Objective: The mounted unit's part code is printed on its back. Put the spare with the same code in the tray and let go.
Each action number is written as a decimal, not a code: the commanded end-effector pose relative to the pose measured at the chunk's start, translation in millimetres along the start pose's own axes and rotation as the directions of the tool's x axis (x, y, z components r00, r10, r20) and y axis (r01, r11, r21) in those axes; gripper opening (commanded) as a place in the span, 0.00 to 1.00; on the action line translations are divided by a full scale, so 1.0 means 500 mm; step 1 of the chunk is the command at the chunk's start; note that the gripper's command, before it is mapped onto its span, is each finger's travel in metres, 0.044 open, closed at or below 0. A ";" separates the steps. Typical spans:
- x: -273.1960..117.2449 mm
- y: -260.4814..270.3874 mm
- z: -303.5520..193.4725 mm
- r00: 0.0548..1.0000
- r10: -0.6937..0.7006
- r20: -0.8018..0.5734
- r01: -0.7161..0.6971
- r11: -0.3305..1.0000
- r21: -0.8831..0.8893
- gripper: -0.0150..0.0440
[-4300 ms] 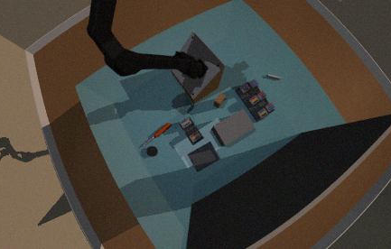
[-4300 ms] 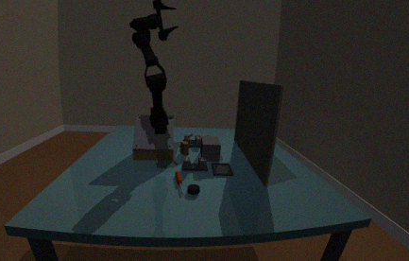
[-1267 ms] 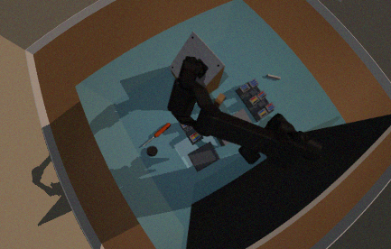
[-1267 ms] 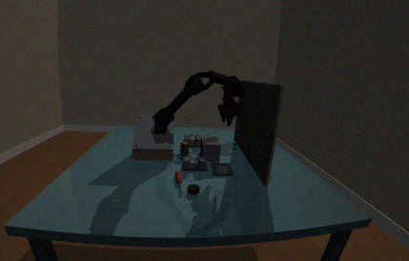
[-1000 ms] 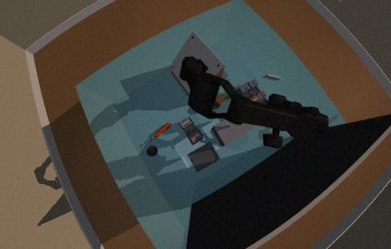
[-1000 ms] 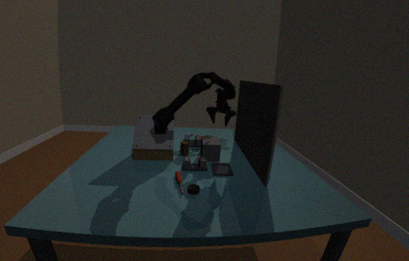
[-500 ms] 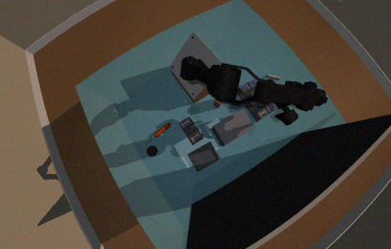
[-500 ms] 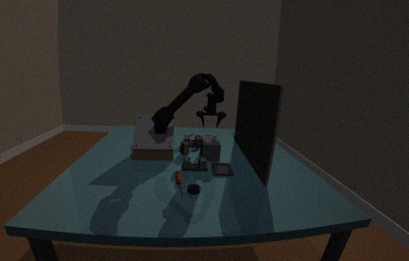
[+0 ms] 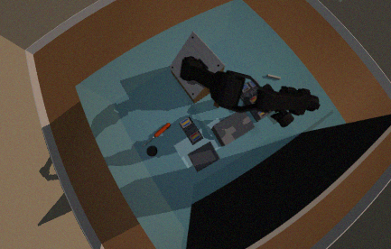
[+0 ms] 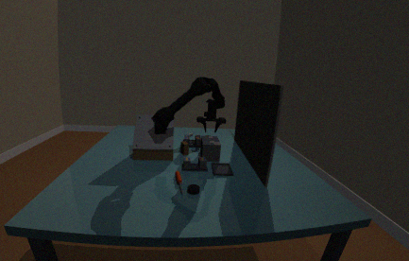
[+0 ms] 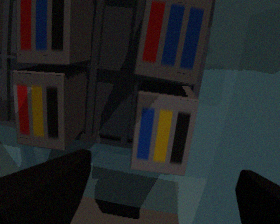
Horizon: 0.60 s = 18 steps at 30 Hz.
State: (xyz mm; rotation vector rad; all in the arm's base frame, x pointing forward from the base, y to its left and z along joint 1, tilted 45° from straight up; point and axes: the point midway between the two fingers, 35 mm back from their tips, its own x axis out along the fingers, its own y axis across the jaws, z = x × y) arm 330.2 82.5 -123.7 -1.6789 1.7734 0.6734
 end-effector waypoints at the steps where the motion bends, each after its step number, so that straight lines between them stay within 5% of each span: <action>1: 0.008 -0.001 -0.001 1.000 -0.003 -0.001 0.003 1.000 -0.002 0.76; 18: 0.064 -0.004 -0.001 1.000 -0.004 -0.001 0.004 1.000 -0.002 0.76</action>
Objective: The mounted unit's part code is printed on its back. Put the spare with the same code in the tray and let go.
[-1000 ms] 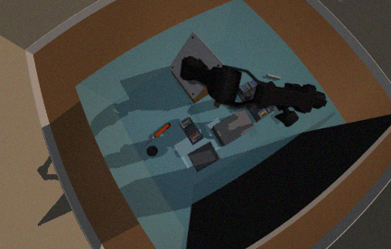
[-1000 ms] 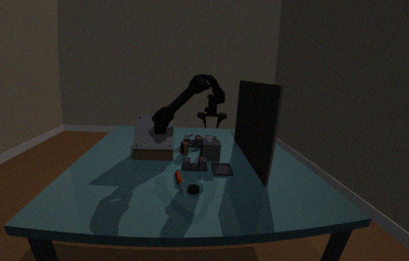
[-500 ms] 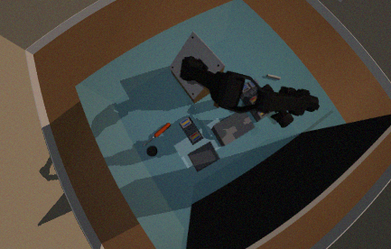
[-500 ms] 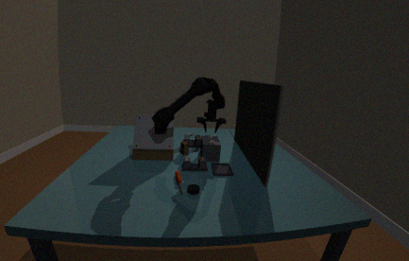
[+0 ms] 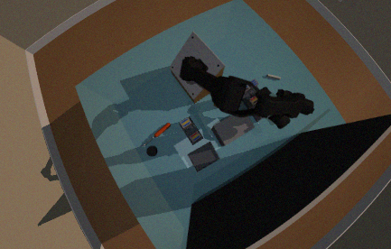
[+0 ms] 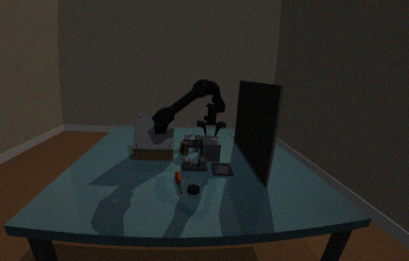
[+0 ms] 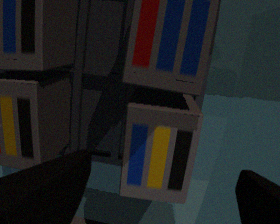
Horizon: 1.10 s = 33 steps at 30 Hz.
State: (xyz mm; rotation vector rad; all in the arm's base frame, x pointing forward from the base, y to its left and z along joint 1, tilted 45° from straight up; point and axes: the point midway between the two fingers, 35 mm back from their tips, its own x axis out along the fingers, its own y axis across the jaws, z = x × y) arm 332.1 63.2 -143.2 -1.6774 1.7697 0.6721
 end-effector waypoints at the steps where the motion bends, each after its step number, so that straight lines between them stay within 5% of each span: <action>1: 0.013 0.001 0.000 1.000 -0.002 -0.004 0.002 1.000 -0.005 0.76; 33: 0.102 0.006 -0.006 1.000 0.003 -0.005 -0.003 1.000 0.000 0.72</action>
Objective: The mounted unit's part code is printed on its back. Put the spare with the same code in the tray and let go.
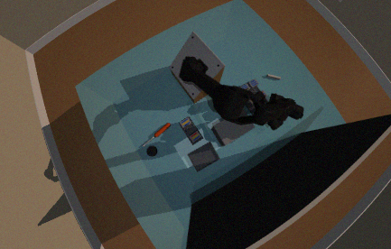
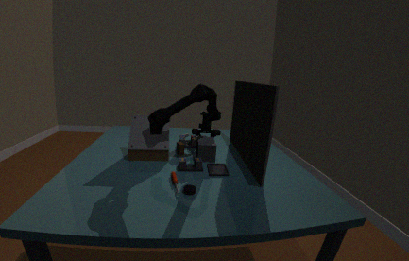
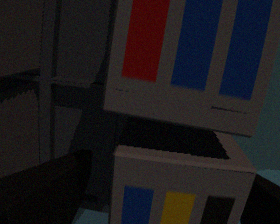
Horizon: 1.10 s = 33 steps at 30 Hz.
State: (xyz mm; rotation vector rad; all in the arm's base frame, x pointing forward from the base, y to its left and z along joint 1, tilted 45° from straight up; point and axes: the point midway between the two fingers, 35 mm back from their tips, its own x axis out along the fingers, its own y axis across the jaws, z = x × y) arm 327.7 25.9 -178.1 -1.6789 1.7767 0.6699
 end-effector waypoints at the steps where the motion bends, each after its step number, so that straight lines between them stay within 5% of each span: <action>1: -0.001 0.000 0.000 1.000 0.000 0.000 0.000 1.000 0.001 0.67; 4: -0.001 0.000 0.000 1.000 0.000 0.000 0.000 1.000 0.001 0.54; 11: -0.001 0.000 0.000 1.000 0.000 0.000 0.000 1.000 0.001 0.46; 16: -0.001 0.000 0.000 1.000 0.000 0.000 0.000 1.000 0.001 0.25; 25: -0.012 -0.002 0.001 1.000 -0.001 0.001 0.001 1.000 0.000 0.25; 33: -0.148 -0.001 0.003 1.000 -0.004 0.002 0.004 1.000 -0.004 0.25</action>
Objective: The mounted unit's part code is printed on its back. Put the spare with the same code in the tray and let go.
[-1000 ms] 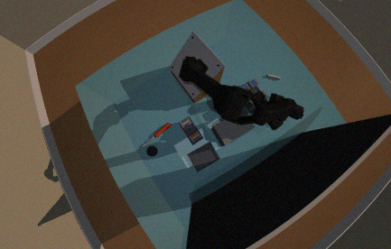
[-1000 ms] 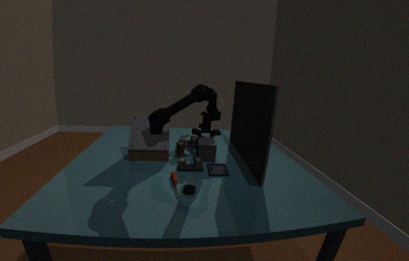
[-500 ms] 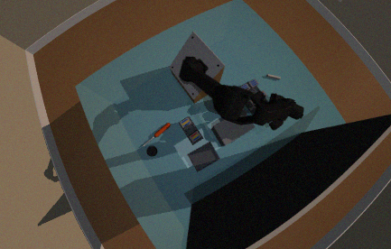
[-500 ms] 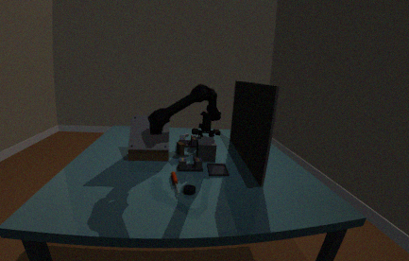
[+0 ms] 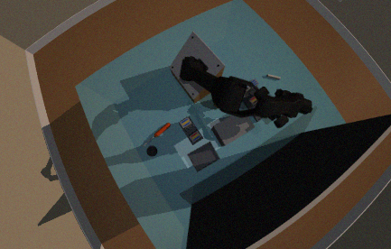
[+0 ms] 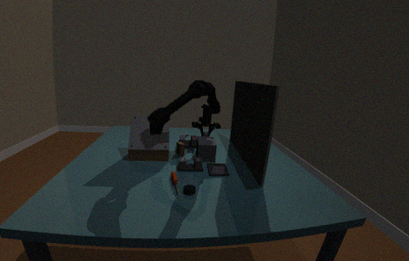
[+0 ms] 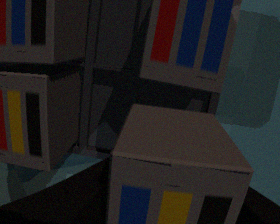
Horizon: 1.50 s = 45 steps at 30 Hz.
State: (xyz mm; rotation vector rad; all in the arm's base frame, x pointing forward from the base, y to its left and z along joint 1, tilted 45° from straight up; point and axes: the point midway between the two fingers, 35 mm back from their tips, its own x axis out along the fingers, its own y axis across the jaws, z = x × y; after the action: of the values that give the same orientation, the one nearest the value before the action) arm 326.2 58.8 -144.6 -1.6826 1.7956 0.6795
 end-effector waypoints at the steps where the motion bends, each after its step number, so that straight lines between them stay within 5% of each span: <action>1: -0.064 -0.004 0.001 1.000 -0.017 0.012 0.017 1.000 0.008 0.25; 21: -0.214 0.001 -0.018 1.000 -0.016 0.017 0.016 1.000 0.006 0.25; 45: -0.226 -0.101 -0.383 0.998 -0.024 0.058 0.024 1.000 -0.003 0.25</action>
State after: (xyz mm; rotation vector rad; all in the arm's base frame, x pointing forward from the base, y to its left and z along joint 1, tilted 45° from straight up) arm 368.5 12.0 55.9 -1.6576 1.7363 0.7161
